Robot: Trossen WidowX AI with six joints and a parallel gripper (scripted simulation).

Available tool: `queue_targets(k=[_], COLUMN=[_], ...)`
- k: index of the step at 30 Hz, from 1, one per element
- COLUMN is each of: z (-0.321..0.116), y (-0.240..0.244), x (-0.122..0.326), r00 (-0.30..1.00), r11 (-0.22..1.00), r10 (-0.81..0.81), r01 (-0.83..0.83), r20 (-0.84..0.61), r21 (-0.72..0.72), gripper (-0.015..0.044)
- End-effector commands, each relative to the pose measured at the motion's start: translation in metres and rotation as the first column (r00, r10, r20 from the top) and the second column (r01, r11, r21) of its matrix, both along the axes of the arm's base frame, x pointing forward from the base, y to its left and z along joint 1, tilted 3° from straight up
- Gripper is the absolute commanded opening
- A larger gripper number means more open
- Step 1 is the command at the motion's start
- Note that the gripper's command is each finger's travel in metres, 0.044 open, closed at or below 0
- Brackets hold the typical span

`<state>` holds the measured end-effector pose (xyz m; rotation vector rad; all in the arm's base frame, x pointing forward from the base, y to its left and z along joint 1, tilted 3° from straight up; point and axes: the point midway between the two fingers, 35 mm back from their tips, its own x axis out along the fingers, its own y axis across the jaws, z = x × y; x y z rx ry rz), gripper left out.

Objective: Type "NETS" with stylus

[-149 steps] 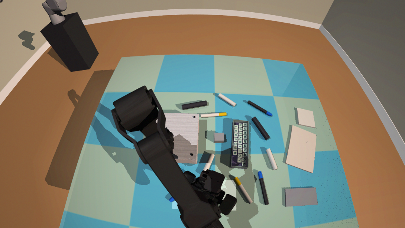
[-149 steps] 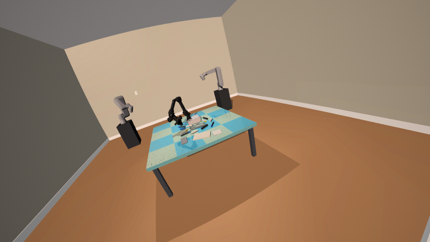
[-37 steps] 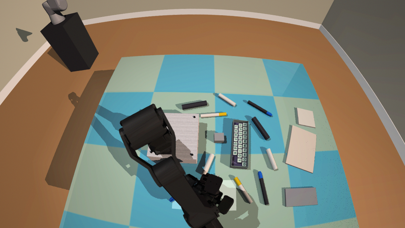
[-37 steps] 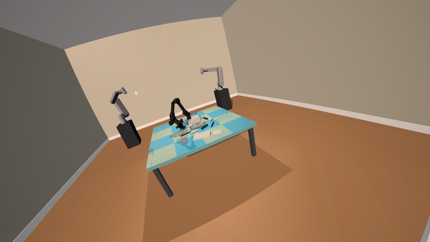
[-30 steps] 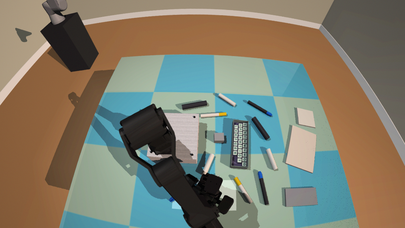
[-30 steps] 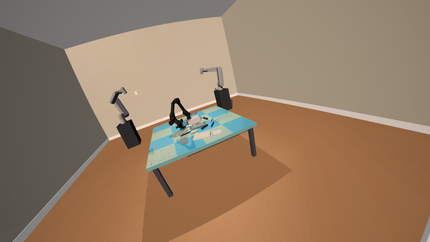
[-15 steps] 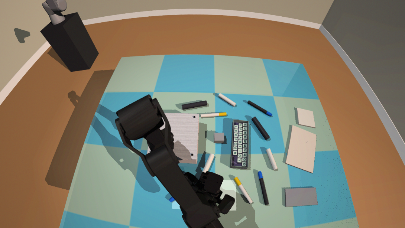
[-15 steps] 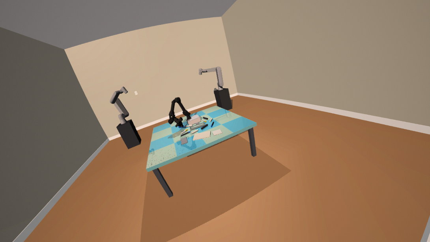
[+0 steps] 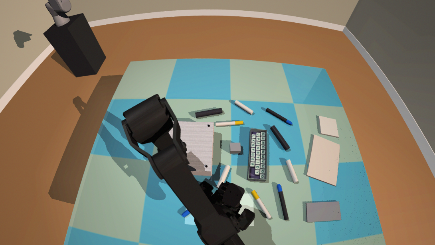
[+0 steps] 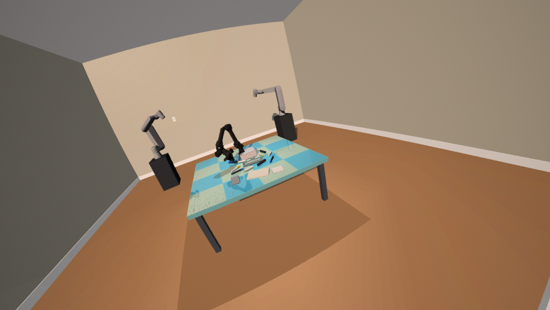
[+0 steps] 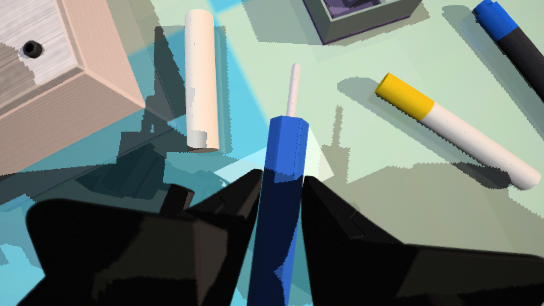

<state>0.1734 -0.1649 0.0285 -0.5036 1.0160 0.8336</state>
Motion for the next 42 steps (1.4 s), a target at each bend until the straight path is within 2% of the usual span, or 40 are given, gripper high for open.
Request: queue_targets(k=[1, 10, 21, 32, 42], z=[0.001, 0.003, 0.007, 0.011, 0.016], y=[0.007, 0.021, 0.038, 0.057, 0.077], x=[0.012, 0.032, 0.057, 0.079, 0.099], r00=[0.997, 0.969, 0.868, 0.699, 0.502], r11=[0.996, 0.966, 0.857, 0.684, 0.497], r10=[-0.073, -0.217, -0.419, -0.557, -0.609], r01=[0.075, 0.23, 0.475, 0.693, 0.845], r20=[-0.03, -0.115, -0.266, -0.448, -0.614], r21=[0.046, 0.117, 0.198, 0.23, 0.197], gripper=[0.0, 0.0, 0.0, 0.0, 0.0])
